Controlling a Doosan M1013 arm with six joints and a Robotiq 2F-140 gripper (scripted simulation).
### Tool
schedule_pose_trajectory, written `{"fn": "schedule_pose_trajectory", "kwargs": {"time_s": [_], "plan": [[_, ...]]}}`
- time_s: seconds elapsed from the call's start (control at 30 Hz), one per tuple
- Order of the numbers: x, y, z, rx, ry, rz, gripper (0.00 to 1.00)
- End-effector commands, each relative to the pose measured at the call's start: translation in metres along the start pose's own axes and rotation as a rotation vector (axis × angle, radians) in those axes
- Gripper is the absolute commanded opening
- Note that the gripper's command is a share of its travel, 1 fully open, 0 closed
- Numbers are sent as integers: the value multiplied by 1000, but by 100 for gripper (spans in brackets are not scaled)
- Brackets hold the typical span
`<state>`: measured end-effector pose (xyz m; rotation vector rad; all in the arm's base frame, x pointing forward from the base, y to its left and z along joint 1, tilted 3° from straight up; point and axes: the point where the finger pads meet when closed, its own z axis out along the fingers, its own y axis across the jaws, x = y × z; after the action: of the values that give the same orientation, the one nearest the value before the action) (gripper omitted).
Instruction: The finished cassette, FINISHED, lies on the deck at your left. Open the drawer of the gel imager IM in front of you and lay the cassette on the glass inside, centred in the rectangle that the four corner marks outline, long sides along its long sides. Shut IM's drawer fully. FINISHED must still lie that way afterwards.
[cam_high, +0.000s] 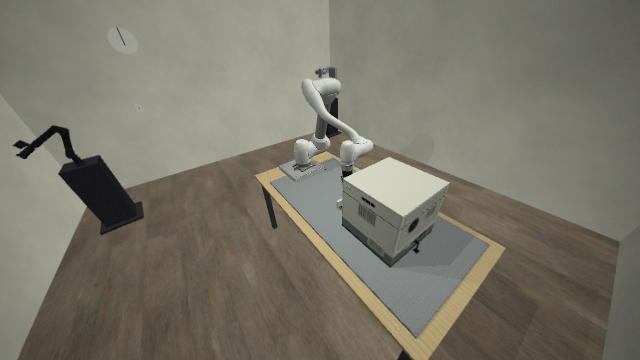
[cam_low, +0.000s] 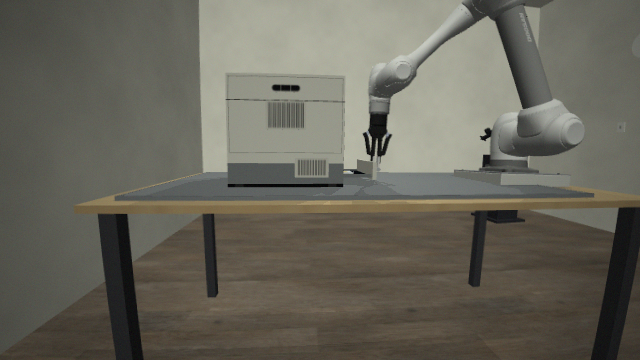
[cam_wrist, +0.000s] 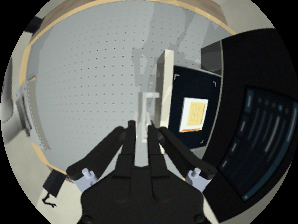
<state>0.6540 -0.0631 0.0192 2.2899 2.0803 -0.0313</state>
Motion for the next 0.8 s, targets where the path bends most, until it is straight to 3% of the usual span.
{"fn": "schedule_pose_trajectory", "kwargs": {"time_s": [0.0, 0.77], "plan": [[0, 2, 0, 0, 0, 0, 10], [0, 28, 1, 0, 0, 0, 10]]}}
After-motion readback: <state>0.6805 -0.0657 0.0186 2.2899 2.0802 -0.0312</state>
